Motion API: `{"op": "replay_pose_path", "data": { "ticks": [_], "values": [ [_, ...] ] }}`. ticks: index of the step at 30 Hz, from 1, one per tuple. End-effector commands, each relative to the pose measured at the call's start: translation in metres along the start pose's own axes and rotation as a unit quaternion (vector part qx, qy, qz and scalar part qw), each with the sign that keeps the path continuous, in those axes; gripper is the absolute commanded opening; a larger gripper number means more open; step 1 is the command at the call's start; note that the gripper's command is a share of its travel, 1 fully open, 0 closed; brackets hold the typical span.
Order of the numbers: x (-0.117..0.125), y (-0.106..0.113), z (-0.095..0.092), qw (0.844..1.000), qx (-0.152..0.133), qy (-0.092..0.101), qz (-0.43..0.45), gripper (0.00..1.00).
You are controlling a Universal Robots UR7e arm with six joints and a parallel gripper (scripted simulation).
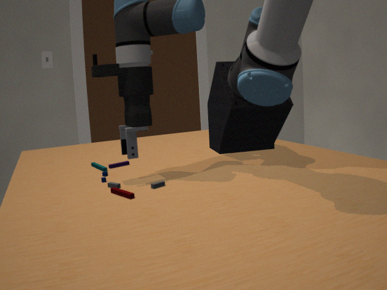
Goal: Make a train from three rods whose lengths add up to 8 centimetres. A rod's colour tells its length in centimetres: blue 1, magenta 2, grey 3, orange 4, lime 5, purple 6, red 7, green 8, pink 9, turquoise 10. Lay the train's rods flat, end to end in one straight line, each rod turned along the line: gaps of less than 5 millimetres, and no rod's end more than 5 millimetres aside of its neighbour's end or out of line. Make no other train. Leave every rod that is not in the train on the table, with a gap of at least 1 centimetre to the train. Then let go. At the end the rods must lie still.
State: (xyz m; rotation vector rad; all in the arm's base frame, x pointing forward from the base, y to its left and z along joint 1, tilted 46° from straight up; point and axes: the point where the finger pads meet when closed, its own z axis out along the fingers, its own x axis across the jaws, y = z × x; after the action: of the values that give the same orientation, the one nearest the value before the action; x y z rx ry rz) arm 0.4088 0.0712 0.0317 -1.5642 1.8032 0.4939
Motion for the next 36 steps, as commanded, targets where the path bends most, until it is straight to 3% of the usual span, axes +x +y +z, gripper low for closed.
{"op": "replay_pose_path", "data": {
  "ticks": [1, 26, 36],
  "values": [
    [0.0, 0.0, 0.0, 1.0, 0.0, 0.0, 0.0, 1.0],
    [0.001, 0.0, 0.0, 1.0, 0.0, 0.0, -0.001, 1.0],
    [0.016, -0.003, -0.002, 1.0, 0.0, 0.002, -0.029, 1.0]
  ]
}}
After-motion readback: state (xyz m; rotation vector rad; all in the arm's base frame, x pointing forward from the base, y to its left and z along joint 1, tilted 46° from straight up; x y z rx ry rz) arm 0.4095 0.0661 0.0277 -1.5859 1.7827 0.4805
